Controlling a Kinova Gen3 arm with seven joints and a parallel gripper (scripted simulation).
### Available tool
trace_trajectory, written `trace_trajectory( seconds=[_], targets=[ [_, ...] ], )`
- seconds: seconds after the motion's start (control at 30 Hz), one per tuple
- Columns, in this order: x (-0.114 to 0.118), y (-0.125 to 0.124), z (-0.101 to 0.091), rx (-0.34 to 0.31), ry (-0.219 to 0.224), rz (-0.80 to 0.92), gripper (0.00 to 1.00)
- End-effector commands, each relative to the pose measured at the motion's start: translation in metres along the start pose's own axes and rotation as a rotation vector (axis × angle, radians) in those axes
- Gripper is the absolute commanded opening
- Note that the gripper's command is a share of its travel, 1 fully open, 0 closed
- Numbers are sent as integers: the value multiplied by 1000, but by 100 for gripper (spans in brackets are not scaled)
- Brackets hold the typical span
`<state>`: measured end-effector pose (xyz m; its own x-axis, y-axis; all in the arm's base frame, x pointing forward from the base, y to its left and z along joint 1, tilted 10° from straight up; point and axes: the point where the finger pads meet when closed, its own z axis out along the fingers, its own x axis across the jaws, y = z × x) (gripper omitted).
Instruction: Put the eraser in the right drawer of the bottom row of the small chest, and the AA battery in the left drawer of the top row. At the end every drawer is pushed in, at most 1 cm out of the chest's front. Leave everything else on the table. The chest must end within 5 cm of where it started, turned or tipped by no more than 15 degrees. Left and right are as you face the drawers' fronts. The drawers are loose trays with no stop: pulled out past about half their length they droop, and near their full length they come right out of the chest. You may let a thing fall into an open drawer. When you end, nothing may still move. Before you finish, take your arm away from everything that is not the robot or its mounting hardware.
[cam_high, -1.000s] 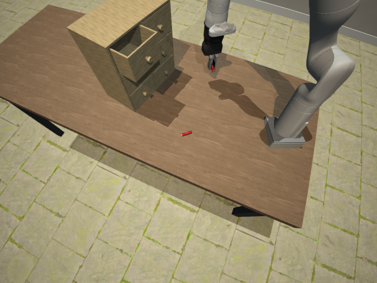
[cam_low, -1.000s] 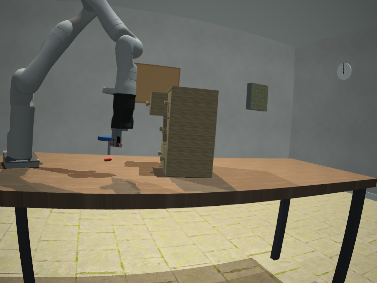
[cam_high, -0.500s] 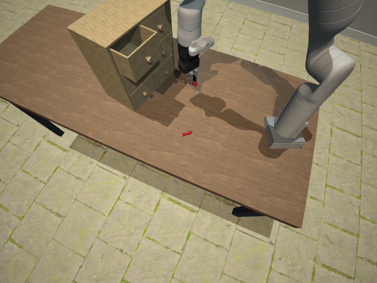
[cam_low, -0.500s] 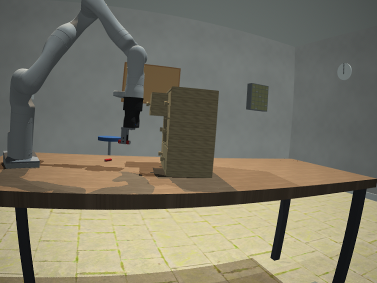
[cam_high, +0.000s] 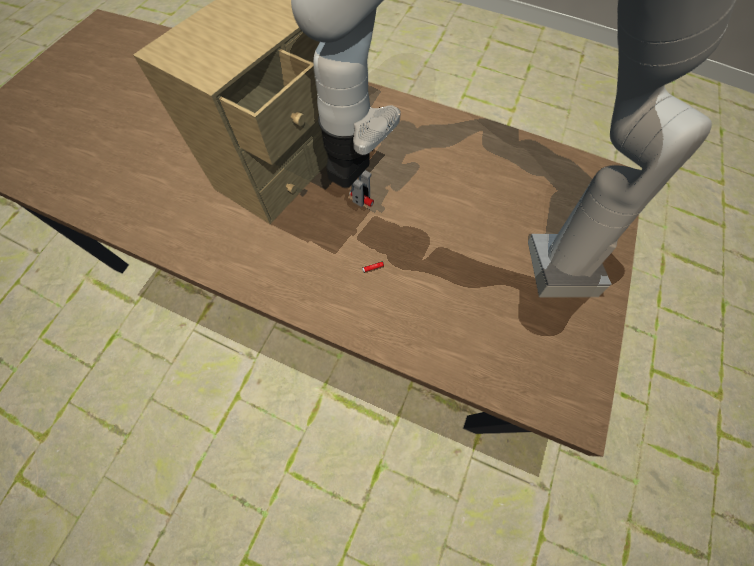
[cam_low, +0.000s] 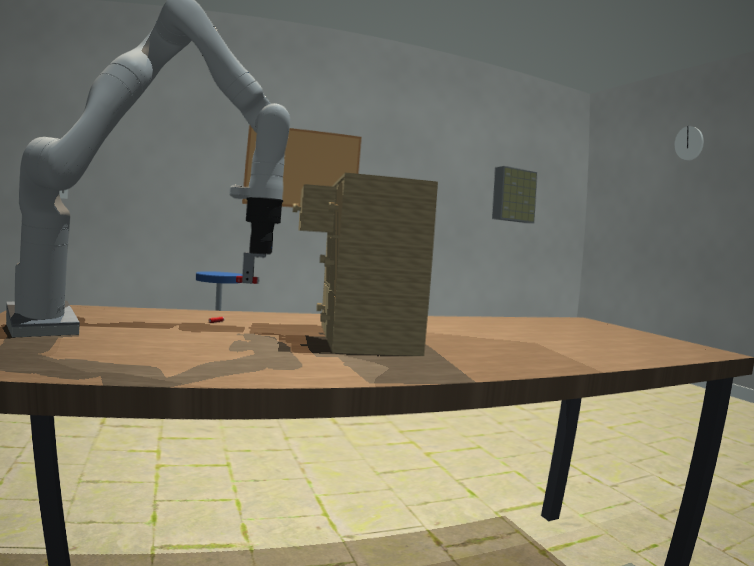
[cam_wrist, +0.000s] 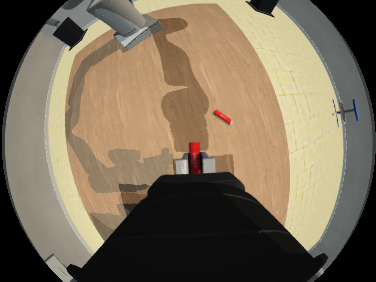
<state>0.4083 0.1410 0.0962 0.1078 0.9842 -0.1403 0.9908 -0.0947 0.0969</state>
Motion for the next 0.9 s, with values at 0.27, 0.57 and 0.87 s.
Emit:
trace_trajectory(
  seconds=[0.27, 0.57, 0.87],
  targets=[
    [3, 0, -2, -3, -2, -9, 31],
    [3, 0, -16, -2, -2, -9, 31],
    [3, 0, -36, -2, -2, -9, 31]
  ],
)
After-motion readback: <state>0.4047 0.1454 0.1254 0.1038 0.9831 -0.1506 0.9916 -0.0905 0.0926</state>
